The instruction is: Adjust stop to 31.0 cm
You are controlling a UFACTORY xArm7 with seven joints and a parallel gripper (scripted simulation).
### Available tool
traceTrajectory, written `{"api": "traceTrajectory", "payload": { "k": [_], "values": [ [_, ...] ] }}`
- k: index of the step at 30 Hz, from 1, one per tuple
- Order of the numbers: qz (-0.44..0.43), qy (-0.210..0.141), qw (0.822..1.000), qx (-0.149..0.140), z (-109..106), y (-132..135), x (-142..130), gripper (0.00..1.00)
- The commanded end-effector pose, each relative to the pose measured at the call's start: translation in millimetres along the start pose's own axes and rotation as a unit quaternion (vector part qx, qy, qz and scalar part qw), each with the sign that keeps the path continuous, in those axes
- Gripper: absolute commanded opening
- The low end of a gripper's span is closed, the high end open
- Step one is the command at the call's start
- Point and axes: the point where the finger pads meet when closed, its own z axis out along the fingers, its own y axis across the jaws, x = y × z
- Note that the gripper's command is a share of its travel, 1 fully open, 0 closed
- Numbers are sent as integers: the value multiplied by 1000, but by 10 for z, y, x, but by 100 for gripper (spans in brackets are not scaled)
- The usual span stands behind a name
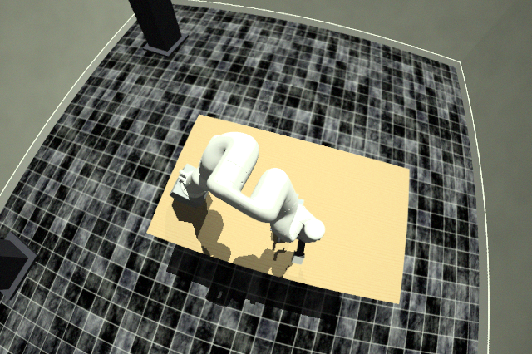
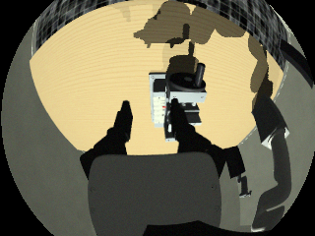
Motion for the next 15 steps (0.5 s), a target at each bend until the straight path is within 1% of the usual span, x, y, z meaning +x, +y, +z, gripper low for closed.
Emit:
{"api": "traceTrajectory", "payload": {
  "k": [1, 15],
  "values": [
    [0, 0, 1000, 0, 203, -17, -3, 57],
    [0, 0, 1000, 0, 224, -17, -2, 57]
  ]
}}
